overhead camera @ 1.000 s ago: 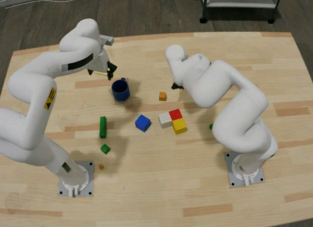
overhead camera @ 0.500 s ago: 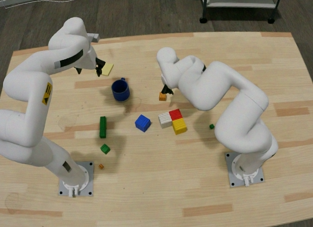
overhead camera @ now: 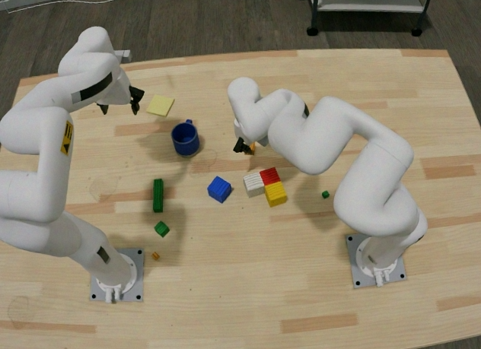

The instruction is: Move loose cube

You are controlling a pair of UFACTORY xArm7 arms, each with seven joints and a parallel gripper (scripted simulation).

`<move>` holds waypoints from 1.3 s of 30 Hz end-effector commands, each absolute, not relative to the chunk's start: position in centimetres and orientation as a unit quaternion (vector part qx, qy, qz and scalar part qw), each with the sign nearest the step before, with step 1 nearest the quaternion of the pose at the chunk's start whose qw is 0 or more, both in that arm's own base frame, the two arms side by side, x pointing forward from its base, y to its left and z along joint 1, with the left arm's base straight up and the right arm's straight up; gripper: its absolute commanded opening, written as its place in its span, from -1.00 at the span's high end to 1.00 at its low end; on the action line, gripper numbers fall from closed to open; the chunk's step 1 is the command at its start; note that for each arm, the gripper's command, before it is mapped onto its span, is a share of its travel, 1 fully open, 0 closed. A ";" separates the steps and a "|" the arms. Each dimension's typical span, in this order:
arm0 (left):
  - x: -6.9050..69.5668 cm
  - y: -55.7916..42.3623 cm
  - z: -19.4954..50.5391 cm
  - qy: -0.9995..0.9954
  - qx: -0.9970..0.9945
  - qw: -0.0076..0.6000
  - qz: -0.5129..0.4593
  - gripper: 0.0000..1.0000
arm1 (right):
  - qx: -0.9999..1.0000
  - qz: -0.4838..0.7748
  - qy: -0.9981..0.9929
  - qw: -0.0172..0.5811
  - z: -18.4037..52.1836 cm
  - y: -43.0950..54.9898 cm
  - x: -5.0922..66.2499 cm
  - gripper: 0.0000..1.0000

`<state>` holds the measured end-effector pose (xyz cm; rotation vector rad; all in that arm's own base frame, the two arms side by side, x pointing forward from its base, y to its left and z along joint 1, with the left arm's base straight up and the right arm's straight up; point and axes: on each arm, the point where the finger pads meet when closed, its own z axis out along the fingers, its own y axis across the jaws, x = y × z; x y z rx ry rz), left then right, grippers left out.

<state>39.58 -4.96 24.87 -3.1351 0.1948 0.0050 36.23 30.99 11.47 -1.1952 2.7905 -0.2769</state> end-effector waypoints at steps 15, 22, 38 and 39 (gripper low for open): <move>40.0 1.8 25.0 -0.023 -1.000 0.000 0.000 -1.00 | -0.406 -0.050 0.912 0.032 11.9 36.5 32.1 -1.00; 39.8 4.2 25.0 -0.052 -0.999 0.000 0.000 -1.00 | -0.412 -0.037 0.910 0.025 12.1 38.2 30.6 -1.00; 38.8 9.7 25.0 -0.122 -0.993 0.000 0.000 -1.00 | -0.426 -0.007 0.905 0.006 12.6 42.1 26.5 -1.00; 38.7 9.9 25.0 -0.125 -0.992 0.000 0.000 -1.00 | -0.426 -0.006 0.905 0.005 12.7 42.2 26.3 -1.00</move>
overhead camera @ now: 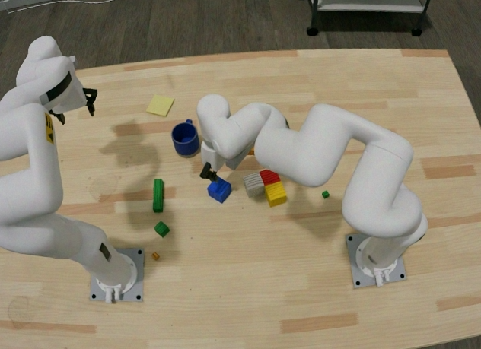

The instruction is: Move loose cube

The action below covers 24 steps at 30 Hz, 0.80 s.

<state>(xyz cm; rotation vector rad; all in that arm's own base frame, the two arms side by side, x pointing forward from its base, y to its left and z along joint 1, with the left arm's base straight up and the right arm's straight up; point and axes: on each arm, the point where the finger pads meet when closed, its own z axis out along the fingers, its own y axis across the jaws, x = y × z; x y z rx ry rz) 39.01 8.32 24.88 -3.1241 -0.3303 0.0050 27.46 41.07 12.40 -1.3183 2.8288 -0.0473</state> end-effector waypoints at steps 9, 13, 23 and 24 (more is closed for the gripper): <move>37.8 13.0 25.0 -0.165 -0.986 0.000 0.000 -1.00 | -0.429 0.001 0.903 0.001 12.8 43.0 25.3 -1.00; 37.5 14.0 25.0 -0.178 -0.984 0.000 0.000 -1.00 | -0.429 0.001 0.903 0.001 12.8 43.0 25.3 -1.00; 36.0 17.5 25.0 -0.224 -0.975 0.000 0.000 -1.00 | -0.429 0.001 0.903 0.001 12.8 43.0 25.3 -1.00; 35.8 17.8 25.0 -0.228 -0.974 0.000 0.000 -1.00 | -0.429 0.001 0.903 0.001 12.8 43.0 25.3 -1.00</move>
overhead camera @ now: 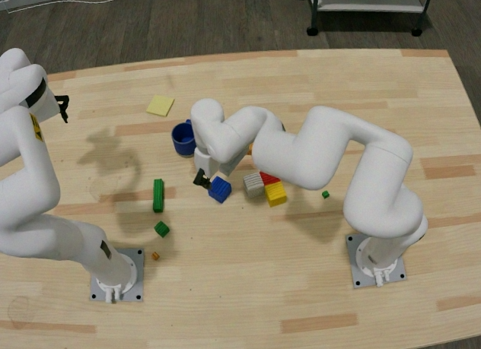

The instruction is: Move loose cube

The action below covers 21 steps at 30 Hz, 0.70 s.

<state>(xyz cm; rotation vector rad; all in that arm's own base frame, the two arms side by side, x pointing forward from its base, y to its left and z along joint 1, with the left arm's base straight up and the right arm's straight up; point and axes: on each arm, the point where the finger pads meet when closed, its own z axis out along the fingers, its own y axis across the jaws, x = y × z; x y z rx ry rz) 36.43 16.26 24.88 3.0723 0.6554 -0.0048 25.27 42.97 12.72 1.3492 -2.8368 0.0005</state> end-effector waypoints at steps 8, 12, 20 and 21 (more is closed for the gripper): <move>34.5 20.3 25.0 0.263 0.965 0.000 0.000 -1.00 | 0.429 -0.001 -0.903 -0.001 12.8 43.0 25.3 -1.00; 33.8 21.4 25.0 0.278 0.961 0.000 0.000 -1.00 | 0.429 -0.001 -0.903 -0.001 12.8 43.0 25.3 -1.00; 32.2 23.7 25.0 0.312 0.950 0.000 0.000 -1.00 | 0.429 -0.001 -0.903 -0.001 12.8 43.0 25.3 -1.00; 32.0 24.0 25.0 0.316 0.949 0.000 0.000 -1.00 | 0.429 -0.001 -0.903 -0.001 12.8 43.0 25.3 -1.00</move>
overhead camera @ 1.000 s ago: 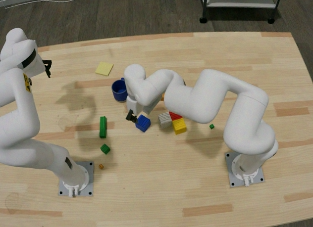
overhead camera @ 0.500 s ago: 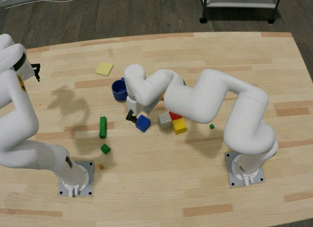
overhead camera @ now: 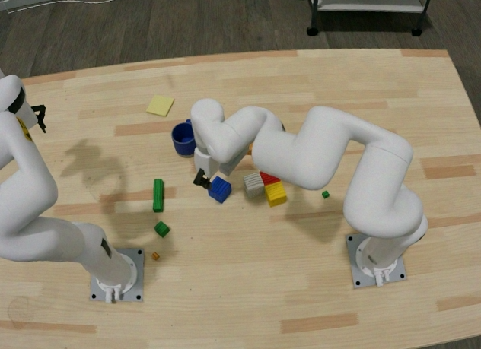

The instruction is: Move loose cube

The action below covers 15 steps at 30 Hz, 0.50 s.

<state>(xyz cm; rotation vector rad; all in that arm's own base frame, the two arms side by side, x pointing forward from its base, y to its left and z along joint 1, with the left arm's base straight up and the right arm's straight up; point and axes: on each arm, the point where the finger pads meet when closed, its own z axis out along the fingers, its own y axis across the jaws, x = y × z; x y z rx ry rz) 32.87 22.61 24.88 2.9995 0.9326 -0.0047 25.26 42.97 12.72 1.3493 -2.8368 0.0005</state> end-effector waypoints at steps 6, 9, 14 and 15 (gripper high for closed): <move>30.8 25.5 25.0 0.339 0.941 0.000 0.000 -1.00 | 0.429 -0.001 -0.903 -0.001 12.8 43.0 25.3 -1.00; 30.1 26.4 25.0 0.352 0.936 0.000 0.000 -1.00 | 0.429 -0.001 -0.903 -0.001 12.8 43.0 25.3 -1.00; 28.9 27.7 25.0 0.373 0.928 0.000 0.000 -1.00 | 0.429 -0.001 -0.903 -0.001 12.8 43.0 25.3 -1.00; 28.6 27.9 25.0 0.377 0.926 0.000 0.000 -1.00 | 0.429 -0.001 -0.903 -0.001 12.8 43.0 25.3 -1.00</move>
